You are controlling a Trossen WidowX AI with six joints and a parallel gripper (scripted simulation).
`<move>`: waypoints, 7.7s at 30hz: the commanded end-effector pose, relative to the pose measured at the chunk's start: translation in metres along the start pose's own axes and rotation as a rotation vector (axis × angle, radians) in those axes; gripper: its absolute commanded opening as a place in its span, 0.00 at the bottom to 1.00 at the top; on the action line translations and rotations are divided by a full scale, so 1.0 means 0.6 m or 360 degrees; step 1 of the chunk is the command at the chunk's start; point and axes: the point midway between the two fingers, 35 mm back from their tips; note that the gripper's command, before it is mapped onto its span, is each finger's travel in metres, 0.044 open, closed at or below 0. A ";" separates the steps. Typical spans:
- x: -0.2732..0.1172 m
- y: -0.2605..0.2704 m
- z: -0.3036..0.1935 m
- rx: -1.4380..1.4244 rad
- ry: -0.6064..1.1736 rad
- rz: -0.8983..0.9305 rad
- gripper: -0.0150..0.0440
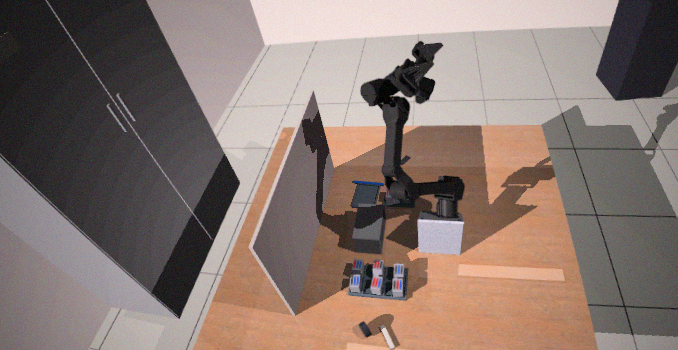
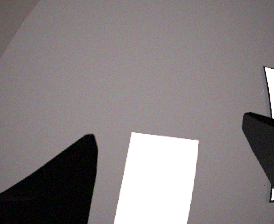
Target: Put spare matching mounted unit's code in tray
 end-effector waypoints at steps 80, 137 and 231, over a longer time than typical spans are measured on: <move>-0.899 -0.401 0.333 -0.1258 0.2234 -0.4301 1.00; -0.875 0.355 0.218 0.0561 0.6239 -0.0589 1.00; -0.922 0.667 0.460 0.1982 0.4110 0.3416 0.76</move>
Point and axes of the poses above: the point midway between the two fingers, 35 mm back from their tips, its own x axis out along the fingers, its own y axis across the jaws, z = x × y, and after that the axes turned 12 degrees about x, right-handed
